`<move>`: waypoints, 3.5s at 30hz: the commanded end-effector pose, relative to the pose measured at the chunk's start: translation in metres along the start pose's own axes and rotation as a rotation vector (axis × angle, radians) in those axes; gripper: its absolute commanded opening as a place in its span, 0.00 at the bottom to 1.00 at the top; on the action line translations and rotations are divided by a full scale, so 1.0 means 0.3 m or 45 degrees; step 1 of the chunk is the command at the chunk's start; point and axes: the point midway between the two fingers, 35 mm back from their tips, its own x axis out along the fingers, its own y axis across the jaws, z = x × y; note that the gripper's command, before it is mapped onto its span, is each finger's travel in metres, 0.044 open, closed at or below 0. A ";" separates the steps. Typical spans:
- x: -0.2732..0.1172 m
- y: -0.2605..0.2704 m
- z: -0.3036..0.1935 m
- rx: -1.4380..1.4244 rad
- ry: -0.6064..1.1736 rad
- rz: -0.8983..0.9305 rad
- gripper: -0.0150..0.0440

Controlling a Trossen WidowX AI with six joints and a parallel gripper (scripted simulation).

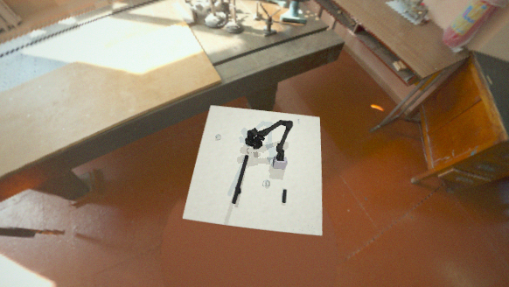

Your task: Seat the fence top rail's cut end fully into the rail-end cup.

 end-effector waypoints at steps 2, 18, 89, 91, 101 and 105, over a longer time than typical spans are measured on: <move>0.008 -0.013 0.001 0.052 0.031 0.000 0.25; 0.036 -0.063 -0.007 0.258 0.149 -0.001 0.25; -0.058 -0.209 0.154 0.564 0.161 -0.014 1.00; -0.075 -0.237 0.191 0.739 0.141 -0.021 1.00; -0.187 -0.346 0.379 1.602 0.077 -0.038 1.00; -0.243 -0.376 0.454 1.942 0.064 -0.049 1.00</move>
